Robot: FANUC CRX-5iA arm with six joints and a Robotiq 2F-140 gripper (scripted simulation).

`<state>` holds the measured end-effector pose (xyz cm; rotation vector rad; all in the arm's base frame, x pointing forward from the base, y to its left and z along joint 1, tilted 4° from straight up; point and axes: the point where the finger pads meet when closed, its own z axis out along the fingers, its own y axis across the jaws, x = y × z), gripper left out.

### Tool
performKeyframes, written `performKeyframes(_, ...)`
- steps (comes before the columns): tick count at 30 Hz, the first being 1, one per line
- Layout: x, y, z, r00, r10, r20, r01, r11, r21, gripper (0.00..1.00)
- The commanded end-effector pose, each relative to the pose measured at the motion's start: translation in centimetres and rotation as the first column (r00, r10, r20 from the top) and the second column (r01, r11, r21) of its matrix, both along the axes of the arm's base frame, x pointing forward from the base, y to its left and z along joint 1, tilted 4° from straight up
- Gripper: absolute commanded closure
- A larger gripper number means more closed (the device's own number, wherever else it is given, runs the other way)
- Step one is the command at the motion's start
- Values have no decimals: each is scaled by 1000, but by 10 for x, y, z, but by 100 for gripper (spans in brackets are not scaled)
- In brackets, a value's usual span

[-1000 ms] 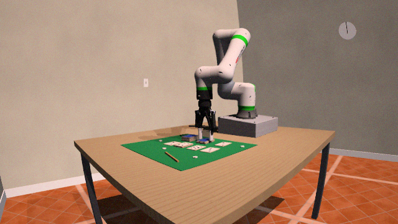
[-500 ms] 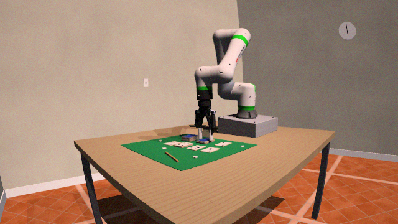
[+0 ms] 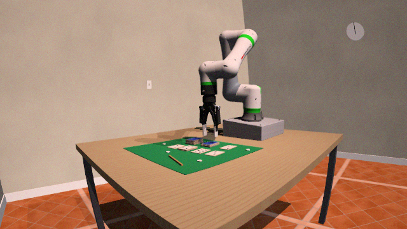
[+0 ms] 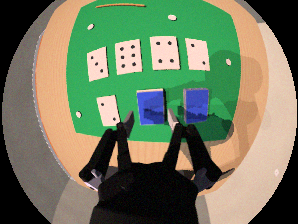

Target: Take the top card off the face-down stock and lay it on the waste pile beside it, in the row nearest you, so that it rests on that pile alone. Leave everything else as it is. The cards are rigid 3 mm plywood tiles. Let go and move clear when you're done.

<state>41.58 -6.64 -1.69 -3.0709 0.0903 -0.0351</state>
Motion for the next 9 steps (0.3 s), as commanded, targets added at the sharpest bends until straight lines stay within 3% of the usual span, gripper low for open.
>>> performKeyframes(1,0,-1,20,1000,0,0,0,1000,0,50)
performKeyframes(5,-1,-3,40,1000,0,0,0,1000,0,50)
performKeyframes(9,-1,-3,40,1000,0,0,0,1000,0,50)
